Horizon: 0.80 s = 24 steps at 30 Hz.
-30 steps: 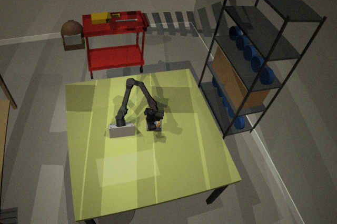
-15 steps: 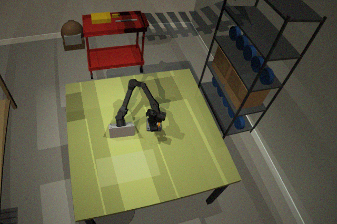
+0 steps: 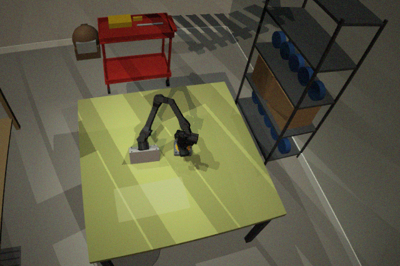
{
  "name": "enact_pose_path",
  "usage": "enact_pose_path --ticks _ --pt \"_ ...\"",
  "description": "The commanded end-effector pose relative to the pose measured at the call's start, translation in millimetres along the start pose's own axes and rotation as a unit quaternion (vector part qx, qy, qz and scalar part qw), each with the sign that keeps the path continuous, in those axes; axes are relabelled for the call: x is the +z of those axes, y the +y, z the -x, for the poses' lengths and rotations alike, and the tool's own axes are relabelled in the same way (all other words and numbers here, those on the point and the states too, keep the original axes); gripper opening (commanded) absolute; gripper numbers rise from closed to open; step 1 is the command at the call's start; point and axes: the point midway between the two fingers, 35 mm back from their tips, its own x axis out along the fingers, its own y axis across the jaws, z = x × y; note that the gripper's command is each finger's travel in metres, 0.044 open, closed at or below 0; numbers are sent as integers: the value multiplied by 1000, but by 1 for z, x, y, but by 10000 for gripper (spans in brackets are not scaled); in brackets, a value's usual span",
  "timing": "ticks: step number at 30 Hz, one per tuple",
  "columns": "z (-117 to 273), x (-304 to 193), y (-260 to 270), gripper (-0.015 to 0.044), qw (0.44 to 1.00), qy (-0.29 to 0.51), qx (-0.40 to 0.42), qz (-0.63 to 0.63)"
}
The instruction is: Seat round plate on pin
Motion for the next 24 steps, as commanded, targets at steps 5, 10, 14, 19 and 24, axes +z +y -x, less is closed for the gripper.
enact_pose_path --ticks 5,10,14,19,24 --pt "6 3 -3 0 1000 0 -1 1" --pt "34 1 -1 0 1000 0 -1 1" --pt "42 -1 -1 0 1000 0 -1 1" --pt "35 0 -1 0 1000 1 2 -4" --pt "35 0 -1 0 1000 1 2 -4"
